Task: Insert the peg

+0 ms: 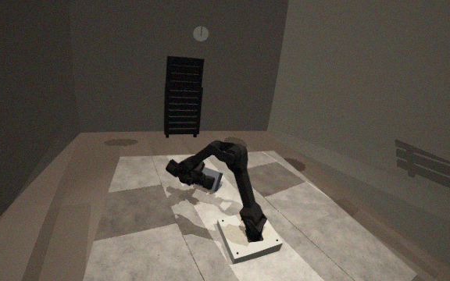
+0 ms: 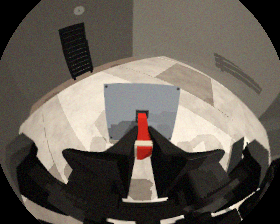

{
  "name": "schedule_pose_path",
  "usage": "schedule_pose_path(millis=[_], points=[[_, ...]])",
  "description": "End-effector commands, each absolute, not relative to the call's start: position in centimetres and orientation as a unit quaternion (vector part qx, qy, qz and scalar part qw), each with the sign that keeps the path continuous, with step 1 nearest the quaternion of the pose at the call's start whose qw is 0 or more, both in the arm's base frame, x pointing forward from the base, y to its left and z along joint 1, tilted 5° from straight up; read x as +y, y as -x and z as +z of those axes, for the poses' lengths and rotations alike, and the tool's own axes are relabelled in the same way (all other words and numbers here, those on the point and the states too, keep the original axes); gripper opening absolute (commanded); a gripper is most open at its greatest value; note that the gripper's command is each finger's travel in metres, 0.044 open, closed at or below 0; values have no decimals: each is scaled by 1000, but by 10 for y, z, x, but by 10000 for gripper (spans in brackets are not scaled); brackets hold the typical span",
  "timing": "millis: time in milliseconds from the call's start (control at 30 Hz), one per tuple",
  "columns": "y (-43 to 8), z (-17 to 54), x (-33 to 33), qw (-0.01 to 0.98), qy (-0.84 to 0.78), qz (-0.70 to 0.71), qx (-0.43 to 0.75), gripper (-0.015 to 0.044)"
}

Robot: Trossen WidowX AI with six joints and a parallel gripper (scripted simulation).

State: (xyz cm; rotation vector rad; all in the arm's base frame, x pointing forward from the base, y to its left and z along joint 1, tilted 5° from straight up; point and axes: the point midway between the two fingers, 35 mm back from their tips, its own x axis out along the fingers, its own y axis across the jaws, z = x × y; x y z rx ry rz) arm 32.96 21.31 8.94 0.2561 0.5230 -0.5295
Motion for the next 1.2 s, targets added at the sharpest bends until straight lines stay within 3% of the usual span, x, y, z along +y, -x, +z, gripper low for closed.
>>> schedule_pose_path(millis=[0,1167], points=[[-330,87,212,924,-122,-258,256,0],[-347,74,203,924,-122,-258,256,0]])
